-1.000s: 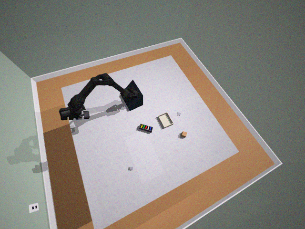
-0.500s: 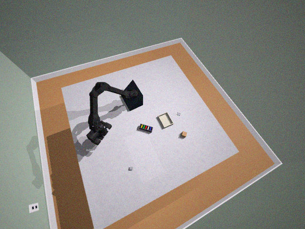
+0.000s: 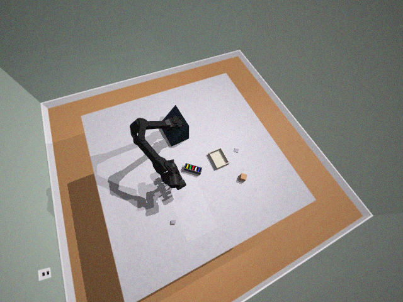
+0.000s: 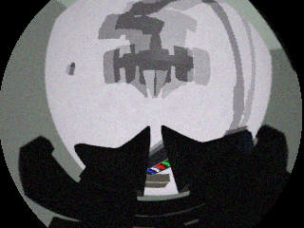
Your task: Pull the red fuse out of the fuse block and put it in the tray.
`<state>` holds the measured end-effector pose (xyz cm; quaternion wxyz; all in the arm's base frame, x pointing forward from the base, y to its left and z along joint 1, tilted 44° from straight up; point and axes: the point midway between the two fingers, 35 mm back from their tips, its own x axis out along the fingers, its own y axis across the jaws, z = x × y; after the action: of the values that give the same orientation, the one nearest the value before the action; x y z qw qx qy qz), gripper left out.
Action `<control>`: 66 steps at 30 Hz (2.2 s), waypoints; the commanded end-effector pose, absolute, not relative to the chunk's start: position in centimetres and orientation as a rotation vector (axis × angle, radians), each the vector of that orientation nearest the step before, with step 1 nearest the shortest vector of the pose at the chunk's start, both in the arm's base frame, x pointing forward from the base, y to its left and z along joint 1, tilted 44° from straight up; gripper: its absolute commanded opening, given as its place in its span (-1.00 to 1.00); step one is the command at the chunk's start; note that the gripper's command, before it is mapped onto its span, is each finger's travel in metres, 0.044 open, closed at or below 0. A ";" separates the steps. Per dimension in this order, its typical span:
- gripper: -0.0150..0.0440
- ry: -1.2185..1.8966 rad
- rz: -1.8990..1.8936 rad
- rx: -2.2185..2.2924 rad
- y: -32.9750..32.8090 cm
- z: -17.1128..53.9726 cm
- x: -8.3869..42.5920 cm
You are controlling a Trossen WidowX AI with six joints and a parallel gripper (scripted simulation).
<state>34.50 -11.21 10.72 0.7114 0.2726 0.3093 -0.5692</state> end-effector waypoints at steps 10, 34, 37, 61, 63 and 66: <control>-0.24 1.081 -0.951 -0.054 -0.5 2.7 31.2; -0.24 1.081 -0.951 -0.054 -1.6 1.5 31.5; -0.24 1.081 -0.951 -0.054 -1.8 1.3 31.6; -0.24 1.080 -0.952 -0.055 -2.9 0.1 31.7; -0.24 1.080 -0.952 -0.055 -3.0 0.0 31.8; -0.24 1.080 -0.952 -0.055 -3.2 -0.2 31.8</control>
<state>31.81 -2.93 0.04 0.7522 -0.0226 0.4943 -0.4351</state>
